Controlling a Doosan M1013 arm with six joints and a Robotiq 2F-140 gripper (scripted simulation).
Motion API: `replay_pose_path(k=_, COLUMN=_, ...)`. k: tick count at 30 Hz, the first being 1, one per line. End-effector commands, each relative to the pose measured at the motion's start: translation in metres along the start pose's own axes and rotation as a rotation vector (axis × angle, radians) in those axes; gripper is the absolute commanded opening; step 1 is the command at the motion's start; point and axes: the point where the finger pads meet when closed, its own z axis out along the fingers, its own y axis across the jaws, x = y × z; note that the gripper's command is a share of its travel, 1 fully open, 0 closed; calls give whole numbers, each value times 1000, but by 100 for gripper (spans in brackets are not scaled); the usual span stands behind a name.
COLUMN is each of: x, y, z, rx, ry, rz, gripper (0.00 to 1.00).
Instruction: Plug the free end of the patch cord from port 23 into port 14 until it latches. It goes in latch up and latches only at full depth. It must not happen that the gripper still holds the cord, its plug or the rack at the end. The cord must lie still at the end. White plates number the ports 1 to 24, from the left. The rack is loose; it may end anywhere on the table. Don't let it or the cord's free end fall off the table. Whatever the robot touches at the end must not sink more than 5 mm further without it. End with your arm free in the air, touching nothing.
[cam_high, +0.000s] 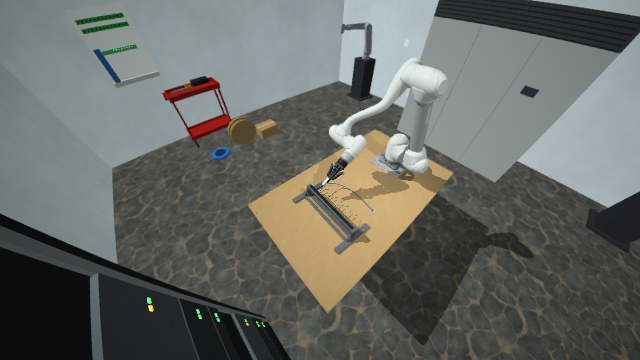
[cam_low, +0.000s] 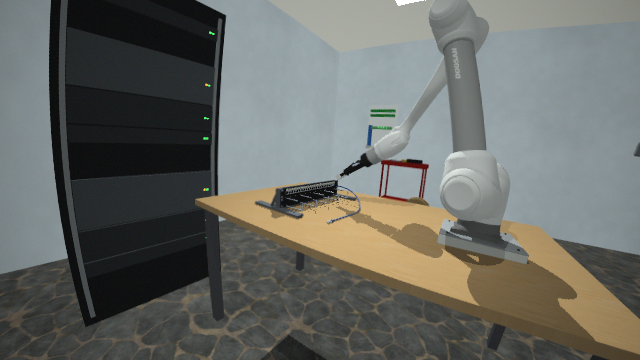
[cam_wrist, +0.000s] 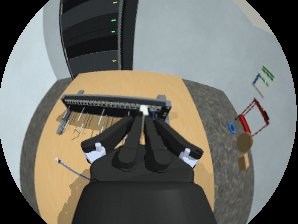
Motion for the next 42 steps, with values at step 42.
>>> replay_pose_path(k=42, x=72, y=-13, z=-85, rx=-18, ry=147, rz=221, gripper=0)
